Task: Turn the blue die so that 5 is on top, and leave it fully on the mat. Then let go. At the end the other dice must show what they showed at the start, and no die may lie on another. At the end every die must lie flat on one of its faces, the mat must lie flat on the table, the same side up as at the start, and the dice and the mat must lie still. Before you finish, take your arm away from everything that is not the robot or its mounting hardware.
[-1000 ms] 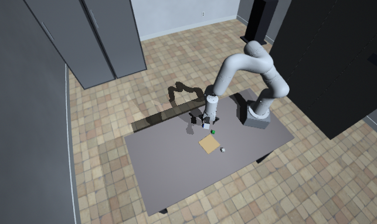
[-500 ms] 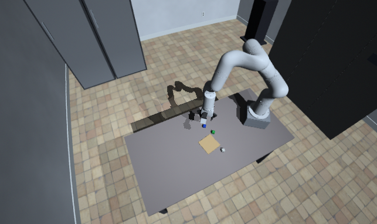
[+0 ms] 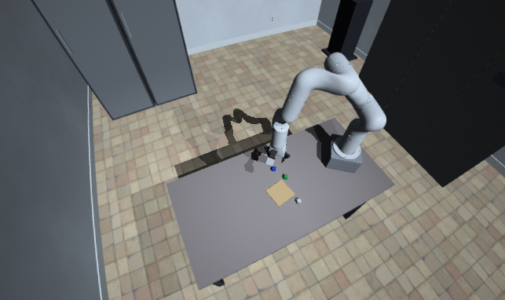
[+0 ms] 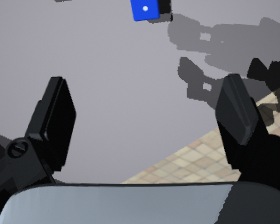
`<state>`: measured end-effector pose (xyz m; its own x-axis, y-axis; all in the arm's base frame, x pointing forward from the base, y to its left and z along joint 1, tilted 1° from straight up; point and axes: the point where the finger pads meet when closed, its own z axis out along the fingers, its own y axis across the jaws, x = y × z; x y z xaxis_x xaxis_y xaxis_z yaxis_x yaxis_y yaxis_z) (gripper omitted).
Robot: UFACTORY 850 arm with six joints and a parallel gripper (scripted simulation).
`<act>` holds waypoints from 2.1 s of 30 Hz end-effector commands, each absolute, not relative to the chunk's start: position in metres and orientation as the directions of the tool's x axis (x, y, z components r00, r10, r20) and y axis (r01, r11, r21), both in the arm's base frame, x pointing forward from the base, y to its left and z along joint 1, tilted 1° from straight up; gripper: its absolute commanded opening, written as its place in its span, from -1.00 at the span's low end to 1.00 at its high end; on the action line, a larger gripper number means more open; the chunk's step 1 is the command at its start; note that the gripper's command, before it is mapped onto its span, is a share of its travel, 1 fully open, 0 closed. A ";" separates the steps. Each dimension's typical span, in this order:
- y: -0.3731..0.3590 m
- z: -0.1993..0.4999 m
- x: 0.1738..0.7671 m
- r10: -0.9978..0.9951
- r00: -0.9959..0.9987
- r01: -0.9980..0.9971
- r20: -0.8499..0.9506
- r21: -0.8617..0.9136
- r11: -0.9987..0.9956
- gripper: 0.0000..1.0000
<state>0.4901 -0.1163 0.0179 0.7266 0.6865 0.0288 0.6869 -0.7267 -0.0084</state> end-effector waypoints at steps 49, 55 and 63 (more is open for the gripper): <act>-0.117 -0.025 0.495 -0.583 0.813 -0.582 0.000 -0.025 -0.812 1.00; -0.117 -0.028 0.495 -0.637 0.771 -0.637 -0.001 -0.025 -0.770 1.00; -0.117 -0.028 0.495 -0.637 0.770 -0.637 -0.001 -0.025 -0.770 -0.17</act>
